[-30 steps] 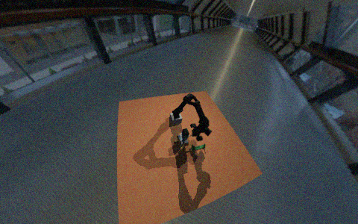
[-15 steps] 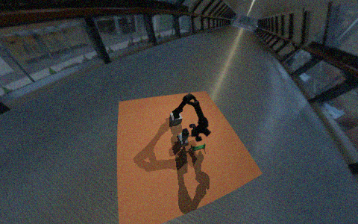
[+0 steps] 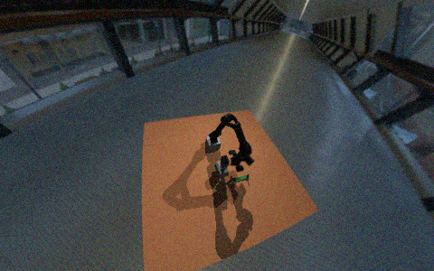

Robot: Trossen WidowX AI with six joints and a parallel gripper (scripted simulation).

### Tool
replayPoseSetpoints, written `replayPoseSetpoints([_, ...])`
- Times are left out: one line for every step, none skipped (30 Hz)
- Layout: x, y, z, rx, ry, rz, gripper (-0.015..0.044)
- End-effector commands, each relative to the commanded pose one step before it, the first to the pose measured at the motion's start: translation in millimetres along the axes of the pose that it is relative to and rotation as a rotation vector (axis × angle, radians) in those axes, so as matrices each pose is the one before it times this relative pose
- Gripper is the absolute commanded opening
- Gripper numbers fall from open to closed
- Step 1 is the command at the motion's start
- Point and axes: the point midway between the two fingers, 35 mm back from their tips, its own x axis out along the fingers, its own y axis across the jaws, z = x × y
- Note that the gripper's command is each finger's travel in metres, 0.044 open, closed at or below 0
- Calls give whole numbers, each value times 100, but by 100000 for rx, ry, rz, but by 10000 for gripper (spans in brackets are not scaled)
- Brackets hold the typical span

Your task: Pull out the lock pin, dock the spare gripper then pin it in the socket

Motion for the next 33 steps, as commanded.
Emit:
replayPoseSetpoints([-96,-154,-347,-109,-221,-241,0])
replayPoseSetpoints([10,7,-32,-9,0,29,0])
replayPoseSetpoints([22,15,-67,-19,1,60,0])
replayPoseSetpoints([25,18,-76,-22,0,68,0])
replayPoseSetpoints([19,14,-59,-17,0,53,0])
replayPoseSetpoints([24,13,-66,-17,-2,57,0])
replayPoseSetpoints([34,20,-97,-25,-4,83,0])
replayPoseSetpoints([23,13,-63,-16,-3,54,0])
replayPoseSetpoints([8,4,-21,-5,-1,18,0])
replayPoseSetpoints([4,-10,-31,-15,-1,50,0])
replayPoseSetpoints([8,-22,-70,-35,-3,116,0])
replayPoseSetpoints([10,-26,-84,-42,-4,138,0])
replayPoseSetpoints([8,-20,-67,-34,-4,111,0])
replayPoseSetpoints([16,-1,-72,-14,-5,87,0])
replayPoseSetpoints([22,-2,-94,-18,-6,113,0])
replayPoseSetpoints([14,-1,-59,-11,-4,71,0])
replayPoseSetpoints([5,0,-20,-4,-1,24,0])
replayPoseSetpoints([11,9,-29,-9,0,19,0])
replayPoseSetpoints([25,19,-64,-20,1,41,0])
replayPoseSetpoints([29,22,-74,-24,1,47,0])
replayPoseSetpoints([23,18,-59,-19,1,38,0])
replayPoseSetpoints([18,-1,-64,-19,-3,74,0])
replayPoseSetpoints([27,-2,-92,-27,-5,106,0])
replayPoseSetpoints([17,-1,-60,-18,-4,70,0])
replayPoseSetpoints([6,0,-20,-6,-1,23,0])
replayPoseSetpoints([3,-8,-31,-14,-2,48,0])
replayPoseSetpoints([7,-18,-67,-30,-4,104,0])
replayPoseSetpoints([8,-21,-77,-34,-5,119,0])
replayPoseSetpoints([6,-16,-62,-28,-4,96,0])
replayPoseSetpoints([19,8,-59,-9,-2,56,0])
replayPoseSetpoints([28,12,-88,-13,-4,84,0])
replayPoseSetpoints([19,8,-59,-9,-3,56,0])
replayPoseSetpoints([6,3,-20,-3,-1,19,0])
